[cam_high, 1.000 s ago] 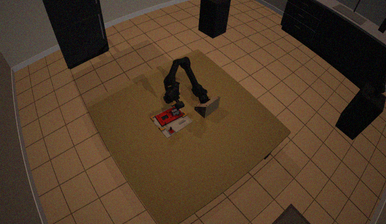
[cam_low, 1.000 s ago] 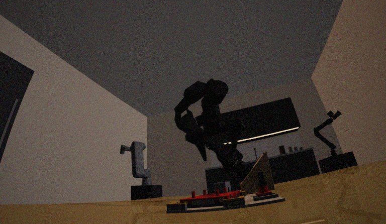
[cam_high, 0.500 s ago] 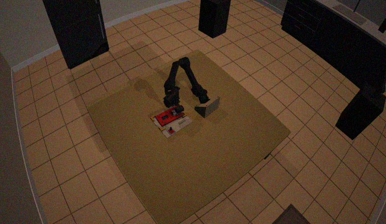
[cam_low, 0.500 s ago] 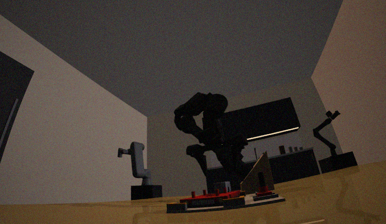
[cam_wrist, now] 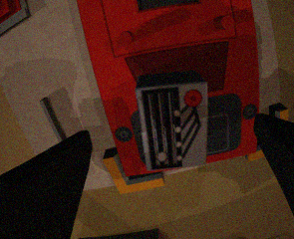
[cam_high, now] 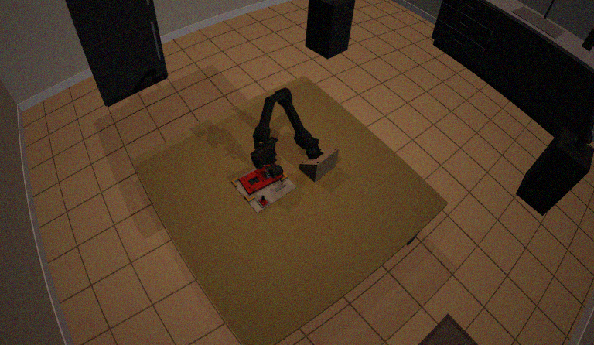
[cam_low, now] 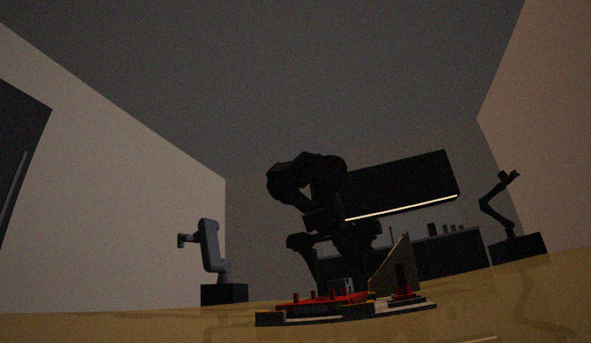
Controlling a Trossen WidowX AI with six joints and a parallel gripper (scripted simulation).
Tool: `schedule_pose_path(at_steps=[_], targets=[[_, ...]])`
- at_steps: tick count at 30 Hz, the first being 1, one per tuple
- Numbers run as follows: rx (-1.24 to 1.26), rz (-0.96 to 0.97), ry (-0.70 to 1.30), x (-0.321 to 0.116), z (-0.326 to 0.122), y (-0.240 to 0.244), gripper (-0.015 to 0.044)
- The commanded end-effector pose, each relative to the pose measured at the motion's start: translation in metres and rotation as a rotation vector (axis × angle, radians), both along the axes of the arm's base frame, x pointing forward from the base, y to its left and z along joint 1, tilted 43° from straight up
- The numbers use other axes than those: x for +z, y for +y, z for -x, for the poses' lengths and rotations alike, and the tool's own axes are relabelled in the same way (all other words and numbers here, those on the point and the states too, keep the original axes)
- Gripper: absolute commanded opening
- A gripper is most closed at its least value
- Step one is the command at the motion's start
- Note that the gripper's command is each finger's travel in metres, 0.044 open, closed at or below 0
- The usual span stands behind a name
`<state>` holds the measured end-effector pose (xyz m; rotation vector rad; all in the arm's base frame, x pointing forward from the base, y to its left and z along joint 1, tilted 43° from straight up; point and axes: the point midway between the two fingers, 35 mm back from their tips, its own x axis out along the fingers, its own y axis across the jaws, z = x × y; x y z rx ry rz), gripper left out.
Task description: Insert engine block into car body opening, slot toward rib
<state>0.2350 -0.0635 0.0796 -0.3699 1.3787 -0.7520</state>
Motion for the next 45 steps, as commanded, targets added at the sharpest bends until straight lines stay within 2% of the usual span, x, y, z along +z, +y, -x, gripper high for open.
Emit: schedule_pose_path(at_steps=[1,6,17,25,29,45], targets=[[0.005,0.006,0.007,-0.005,0.001,-0.005,0.044],[0.005,0.007,0.007,-0.009,0.001,-0.009,0.044],[0.005,0.007,0.007,-0.009,0.001,-0.009,0.0151],[0.005,0.007,0.007,-0.009,0.001,-0.009,0.0098],[0.006,0.005,0.007,-0.006,0.0,-0.005,0.0],[0.016,-0.005,0.01,0.028,-0.008,0.029,0.0]])
